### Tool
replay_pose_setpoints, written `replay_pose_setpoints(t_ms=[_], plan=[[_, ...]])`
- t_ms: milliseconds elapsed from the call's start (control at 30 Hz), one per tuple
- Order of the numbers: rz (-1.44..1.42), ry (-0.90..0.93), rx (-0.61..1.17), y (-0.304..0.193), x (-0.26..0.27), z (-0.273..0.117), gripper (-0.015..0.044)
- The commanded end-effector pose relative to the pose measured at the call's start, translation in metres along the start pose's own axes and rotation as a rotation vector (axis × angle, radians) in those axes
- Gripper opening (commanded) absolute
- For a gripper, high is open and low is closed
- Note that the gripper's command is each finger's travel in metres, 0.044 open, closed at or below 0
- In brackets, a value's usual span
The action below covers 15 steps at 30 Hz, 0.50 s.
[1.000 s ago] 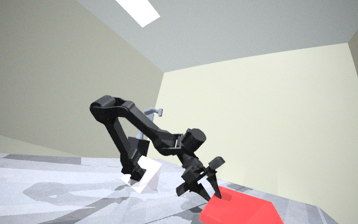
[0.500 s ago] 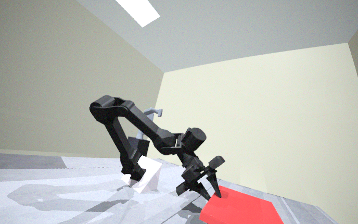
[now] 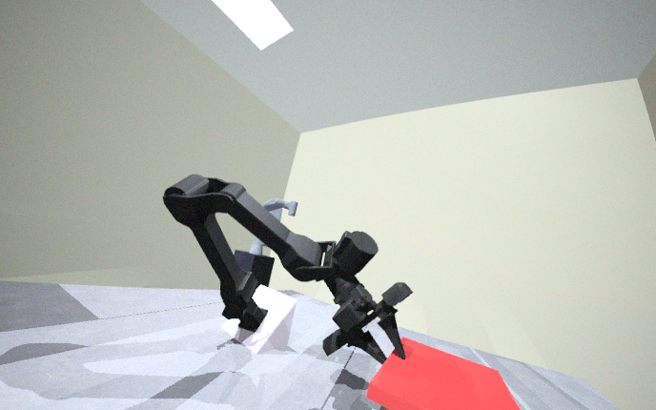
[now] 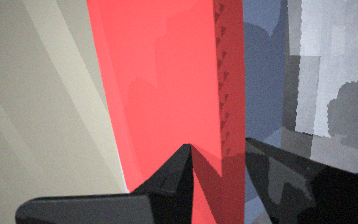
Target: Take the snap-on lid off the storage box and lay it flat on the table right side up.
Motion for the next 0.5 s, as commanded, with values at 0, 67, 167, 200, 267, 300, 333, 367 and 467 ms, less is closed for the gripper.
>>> replay_pose_setpoints(t_ms=[0,67,167,200,267,300,333,367,467], plan=[[0.0,0.008,0.0,-0.0012,0.0027,-0.0031,0.0],[0.0,0.008,0.0,-0.0013,0.003,-0.0034,0.0],[0.0,0.008,0.0,-0.0014,0.0034,-0.0038,0.0],[0.0,0.008,0.0,-0.0014,0.0036,-0.0039,0.0],[0.0,0.008,0.0,-0.0015,0.0039,-0.0042,0.0],[0.0,0.008,0.0,-0.0017,0.004,-0.0042,0.0],[0.0,0.008,0.0,-0.0018,0.0043,-0.0043,0.0],[0.0,0.007,0.002,-0.0016,0.0037,-0.0036,0.0],[-0.001,0.007,0.003,-0.0014,0.0032,-0.0029,0.0]])
Point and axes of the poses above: the point midway between the two fingers, 35 mm back from their tips, its own z axis out along the fingers, its own x axis across the jaws, y = z × x, the point moved 3 cm from there along -z, back along the fingers, and after that the axes turned 12 degrees about z, right-handed, at the moved point
